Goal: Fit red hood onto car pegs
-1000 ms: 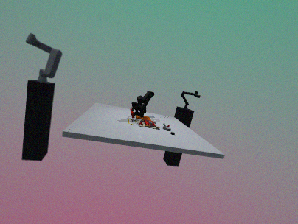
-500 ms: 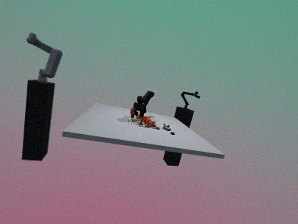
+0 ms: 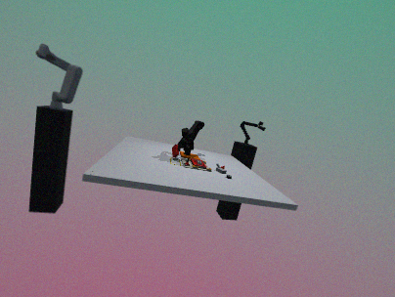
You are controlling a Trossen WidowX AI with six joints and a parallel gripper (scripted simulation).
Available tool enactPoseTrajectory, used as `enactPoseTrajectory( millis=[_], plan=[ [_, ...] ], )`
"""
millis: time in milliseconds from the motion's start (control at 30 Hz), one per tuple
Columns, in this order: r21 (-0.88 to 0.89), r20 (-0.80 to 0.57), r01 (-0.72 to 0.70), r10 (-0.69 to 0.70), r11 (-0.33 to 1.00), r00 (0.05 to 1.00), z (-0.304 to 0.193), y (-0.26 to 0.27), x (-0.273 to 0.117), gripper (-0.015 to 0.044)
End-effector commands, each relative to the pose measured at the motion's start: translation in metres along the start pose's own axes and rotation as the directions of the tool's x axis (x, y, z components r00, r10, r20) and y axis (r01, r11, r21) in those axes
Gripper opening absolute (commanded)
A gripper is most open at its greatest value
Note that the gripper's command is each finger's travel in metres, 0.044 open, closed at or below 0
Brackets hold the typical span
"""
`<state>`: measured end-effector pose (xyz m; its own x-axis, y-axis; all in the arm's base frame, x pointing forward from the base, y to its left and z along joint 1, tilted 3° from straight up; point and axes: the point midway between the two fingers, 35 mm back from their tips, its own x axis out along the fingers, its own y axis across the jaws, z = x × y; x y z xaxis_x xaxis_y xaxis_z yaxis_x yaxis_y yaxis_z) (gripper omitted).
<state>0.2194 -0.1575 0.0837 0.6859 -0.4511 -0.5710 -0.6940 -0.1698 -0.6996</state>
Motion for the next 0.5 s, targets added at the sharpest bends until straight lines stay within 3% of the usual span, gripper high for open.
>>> enactPoseTrajectory(
  millis=[0, 467],
  plan=[
    [-0.124, 0.001, 0.004, -0.004, 0.992, 1.0, 0.002, 0.002, 0.002, 0.0],
    [-0.514, 0.002, 0.003, -0.003, 0.858, 1.0, 0.014, 0.02, 0.009, 0.0]
  ],
)
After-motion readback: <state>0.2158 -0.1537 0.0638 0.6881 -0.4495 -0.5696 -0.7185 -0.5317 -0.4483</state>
